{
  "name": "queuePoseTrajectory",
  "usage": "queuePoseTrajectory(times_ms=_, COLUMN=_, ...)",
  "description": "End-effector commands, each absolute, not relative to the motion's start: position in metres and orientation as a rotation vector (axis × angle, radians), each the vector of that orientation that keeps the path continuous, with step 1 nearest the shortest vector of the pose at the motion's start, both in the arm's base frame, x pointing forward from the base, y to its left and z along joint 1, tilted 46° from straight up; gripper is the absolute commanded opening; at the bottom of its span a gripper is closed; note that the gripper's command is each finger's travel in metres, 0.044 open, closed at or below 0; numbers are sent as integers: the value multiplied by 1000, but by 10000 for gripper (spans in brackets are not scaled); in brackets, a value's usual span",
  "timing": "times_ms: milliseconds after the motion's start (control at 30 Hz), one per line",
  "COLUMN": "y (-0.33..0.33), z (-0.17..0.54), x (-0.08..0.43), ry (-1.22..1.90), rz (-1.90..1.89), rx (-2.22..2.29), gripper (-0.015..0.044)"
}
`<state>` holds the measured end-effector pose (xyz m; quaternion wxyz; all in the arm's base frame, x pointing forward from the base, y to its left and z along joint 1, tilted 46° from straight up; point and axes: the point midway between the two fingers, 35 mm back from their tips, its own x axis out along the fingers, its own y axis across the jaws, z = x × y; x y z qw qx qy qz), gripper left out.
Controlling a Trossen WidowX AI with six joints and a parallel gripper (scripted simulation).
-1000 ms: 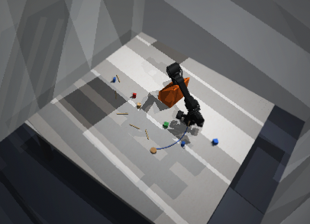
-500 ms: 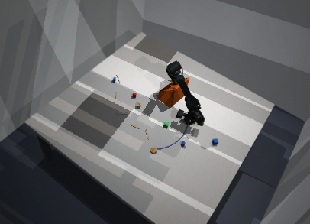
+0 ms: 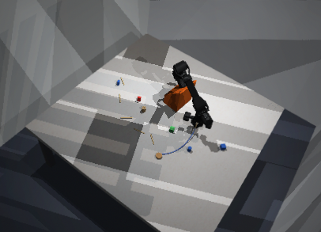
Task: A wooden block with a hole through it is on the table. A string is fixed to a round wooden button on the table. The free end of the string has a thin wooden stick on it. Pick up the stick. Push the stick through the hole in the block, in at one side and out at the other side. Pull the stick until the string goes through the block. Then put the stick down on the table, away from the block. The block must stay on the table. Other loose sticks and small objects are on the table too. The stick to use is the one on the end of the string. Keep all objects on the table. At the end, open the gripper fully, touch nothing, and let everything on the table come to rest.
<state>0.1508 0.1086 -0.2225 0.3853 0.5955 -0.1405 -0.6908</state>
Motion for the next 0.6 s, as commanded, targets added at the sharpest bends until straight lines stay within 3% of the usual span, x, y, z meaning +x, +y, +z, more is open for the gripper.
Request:
queuePoseTrajectory(times_ms=0, y=116, z=-217, x=152, ry=-357, rz=-1763, rx=1529, gripper=0)
queuePoseTrajectory(times_ms=567, y=131, z=-201, x=151, ry=-357, rz=-1764, rx=1528, gripper=0)
